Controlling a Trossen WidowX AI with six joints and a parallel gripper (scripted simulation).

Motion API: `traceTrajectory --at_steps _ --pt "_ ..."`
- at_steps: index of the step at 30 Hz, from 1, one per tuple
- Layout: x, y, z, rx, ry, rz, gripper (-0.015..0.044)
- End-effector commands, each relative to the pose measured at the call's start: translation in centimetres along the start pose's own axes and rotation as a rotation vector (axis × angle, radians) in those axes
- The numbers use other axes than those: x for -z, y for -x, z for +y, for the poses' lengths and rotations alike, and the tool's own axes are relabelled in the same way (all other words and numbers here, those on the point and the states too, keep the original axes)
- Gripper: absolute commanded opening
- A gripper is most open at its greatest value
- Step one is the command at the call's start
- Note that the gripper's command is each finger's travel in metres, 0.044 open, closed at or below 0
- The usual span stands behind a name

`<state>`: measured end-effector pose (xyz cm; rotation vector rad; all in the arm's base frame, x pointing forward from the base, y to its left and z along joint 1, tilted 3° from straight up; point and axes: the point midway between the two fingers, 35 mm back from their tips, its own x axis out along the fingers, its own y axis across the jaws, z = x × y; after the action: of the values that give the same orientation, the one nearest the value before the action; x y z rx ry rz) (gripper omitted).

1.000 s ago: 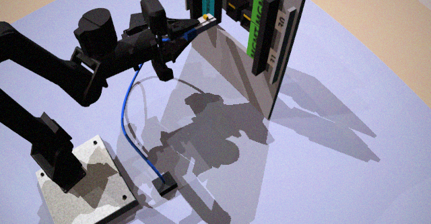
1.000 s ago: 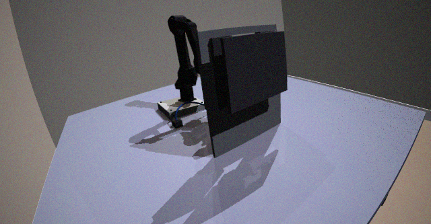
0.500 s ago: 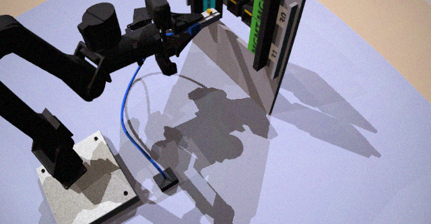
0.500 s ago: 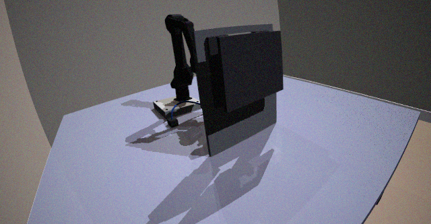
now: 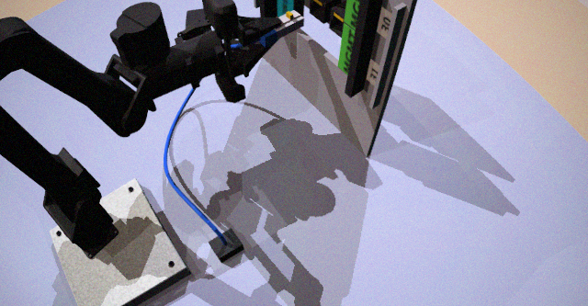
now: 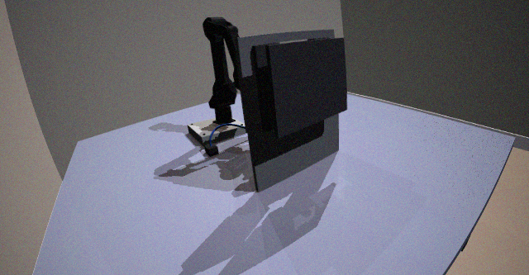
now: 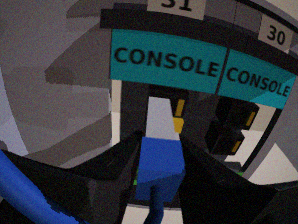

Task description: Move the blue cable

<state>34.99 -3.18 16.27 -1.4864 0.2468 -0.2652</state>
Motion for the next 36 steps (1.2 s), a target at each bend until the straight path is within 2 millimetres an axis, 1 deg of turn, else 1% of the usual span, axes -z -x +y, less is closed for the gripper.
traceTrajectory --at_steps 1,36 --pt "-0.1 -0.3 -0.5 0.014 -0.005 -0.005 0.0" --pt "0.1 -1.6 -0.6 0.017 -0.006 -0.006 0.0"
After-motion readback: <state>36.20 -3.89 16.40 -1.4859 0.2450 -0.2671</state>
